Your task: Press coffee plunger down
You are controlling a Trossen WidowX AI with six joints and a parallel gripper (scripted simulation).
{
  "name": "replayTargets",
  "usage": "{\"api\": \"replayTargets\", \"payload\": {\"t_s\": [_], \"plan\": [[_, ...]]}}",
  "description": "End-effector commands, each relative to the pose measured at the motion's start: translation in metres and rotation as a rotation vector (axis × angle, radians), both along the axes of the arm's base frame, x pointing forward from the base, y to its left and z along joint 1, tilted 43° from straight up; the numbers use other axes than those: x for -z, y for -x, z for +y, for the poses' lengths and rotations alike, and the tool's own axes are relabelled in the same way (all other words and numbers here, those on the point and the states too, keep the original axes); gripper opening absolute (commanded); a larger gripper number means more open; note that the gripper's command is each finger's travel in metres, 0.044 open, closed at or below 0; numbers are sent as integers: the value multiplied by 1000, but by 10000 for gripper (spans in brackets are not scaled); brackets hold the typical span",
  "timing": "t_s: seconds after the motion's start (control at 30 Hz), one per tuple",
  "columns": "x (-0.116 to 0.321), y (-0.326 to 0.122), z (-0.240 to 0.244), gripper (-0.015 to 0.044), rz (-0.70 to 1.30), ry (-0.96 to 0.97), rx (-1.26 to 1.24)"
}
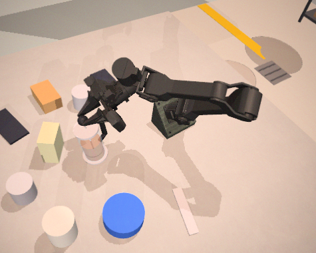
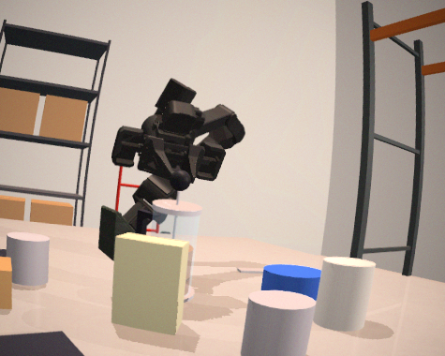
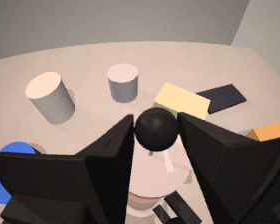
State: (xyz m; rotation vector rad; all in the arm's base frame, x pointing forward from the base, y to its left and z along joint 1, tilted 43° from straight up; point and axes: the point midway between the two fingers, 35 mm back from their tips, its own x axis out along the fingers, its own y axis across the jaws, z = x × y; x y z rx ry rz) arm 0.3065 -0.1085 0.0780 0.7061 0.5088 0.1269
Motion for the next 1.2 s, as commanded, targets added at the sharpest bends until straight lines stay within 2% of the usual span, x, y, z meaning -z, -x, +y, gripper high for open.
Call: {"api": "replayTargets", "payload": {"t_s": [0.0, 1.17], "plan": [[8, 1, 7, 128, 23, -28, -17], [6, 0, 1, 128, 12, -19, -6]]}}
